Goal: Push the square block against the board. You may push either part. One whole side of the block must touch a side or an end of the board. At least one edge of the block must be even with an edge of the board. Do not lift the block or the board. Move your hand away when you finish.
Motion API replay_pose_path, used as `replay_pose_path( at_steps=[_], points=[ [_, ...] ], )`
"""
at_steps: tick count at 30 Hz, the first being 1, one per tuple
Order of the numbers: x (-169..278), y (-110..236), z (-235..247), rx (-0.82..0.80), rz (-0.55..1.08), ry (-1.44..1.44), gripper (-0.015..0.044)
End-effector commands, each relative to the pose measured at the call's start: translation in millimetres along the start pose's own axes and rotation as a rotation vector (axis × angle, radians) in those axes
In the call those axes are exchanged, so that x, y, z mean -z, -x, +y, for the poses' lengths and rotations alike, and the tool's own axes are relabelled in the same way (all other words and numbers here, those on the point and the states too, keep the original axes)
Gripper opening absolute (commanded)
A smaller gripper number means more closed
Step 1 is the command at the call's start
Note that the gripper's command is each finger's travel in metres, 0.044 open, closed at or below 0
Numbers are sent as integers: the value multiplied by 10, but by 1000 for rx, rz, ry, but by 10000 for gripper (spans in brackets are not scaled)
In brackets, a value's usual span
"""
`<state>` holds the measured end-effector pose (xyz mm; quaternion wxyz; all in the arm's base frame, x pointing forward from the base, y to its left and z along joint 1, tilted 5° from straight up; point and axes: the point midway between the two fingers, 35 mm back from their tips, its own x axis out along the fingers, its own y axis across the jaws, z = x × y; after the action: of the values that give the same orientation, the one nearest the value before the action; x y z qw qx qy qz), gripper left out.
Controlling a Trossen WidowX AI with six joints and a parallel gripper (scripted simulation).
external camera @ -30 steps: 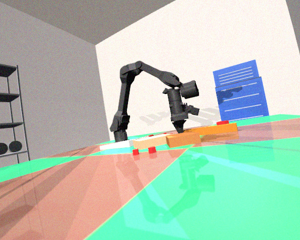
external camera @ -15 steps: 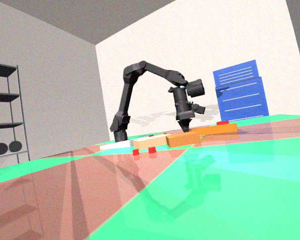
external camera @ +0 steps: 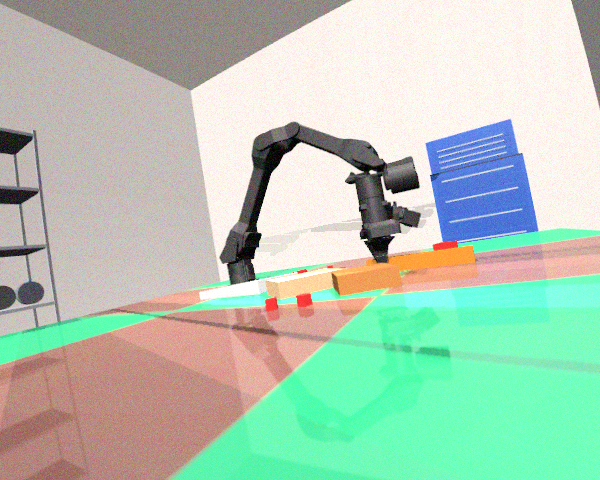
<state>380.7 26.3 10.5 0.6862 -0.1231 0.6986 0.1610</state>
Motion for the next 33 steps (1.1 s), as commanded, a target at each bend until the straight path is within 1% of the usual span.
replay_pose_path(
  at_steps=[1,29,30,31,33],
  points=[
    [17,0,-1,0,1,-6,0],
    [466,-24,-5,0,5,-6,0],
    [429,-9,5,-5,10,-10,0],
    [422,85,2,-4,9,-9,0],
    [420,400,2,-1,6,-7,0]
  ],
)
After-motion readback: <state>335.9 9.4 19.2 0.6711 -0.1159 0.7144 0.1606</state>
